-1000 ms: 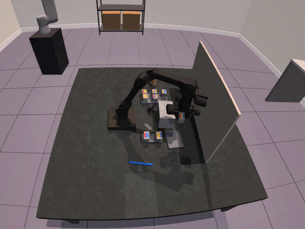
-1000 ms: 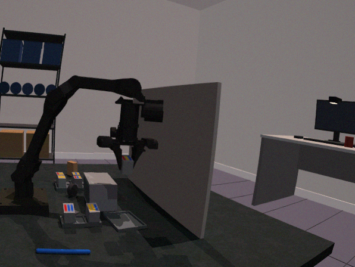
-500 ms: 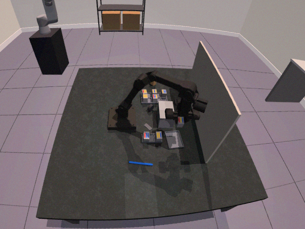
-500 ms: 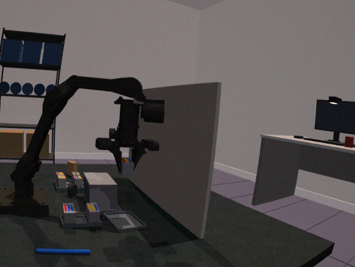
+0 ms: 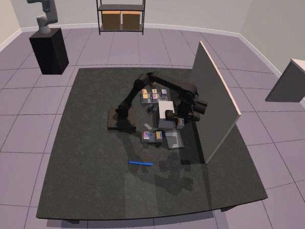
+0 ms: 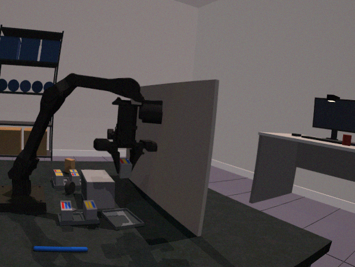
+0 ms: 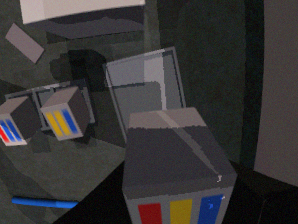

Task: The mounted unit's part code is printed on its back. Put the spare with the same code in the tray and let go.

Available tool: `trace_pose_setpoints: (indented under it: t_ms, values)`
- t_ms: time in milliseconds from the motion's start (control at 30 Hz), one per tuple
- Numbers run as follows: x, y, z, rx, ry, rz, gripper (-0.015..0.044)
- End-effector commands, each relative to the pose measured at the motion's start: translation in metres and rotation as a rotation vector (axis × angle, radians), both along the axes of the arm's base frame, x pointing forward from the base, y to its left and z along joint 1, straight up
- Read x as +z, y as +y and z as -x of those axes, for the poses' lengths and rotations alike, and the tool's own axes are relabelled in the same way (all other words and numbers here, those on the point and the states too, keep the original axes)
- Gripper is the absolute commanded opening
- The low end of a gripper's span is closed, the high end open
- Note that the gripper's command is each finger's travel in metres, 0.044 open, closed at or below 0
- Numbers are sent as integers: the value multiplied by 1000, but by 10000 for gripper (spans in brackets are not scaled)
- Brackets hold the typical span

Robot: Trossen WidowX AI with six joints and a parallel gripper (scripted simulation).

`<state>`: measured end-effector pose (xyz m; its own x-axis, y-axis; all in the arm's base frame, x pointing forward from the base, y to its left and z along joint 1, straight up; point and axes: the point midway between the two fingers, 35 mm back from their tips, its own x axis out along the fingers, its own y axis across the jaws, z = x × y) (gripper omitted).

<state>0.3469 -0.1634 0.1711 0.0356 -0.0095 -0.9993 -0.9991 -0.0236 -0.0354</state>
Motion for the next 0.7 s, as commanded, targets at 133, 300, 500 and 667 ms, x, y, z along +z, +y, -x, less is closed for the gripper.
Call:
trace_pose_setpoints:
  t_ms: [133,300,500,667]
  values:
    - [-7,-1,-1,3,5,0,0]
    - [-11,-1,-1,3,5,0,0]
    - [-15,-1,-2,3,4,0,0]
    - [-19,-2,-3,3,4,0,0]
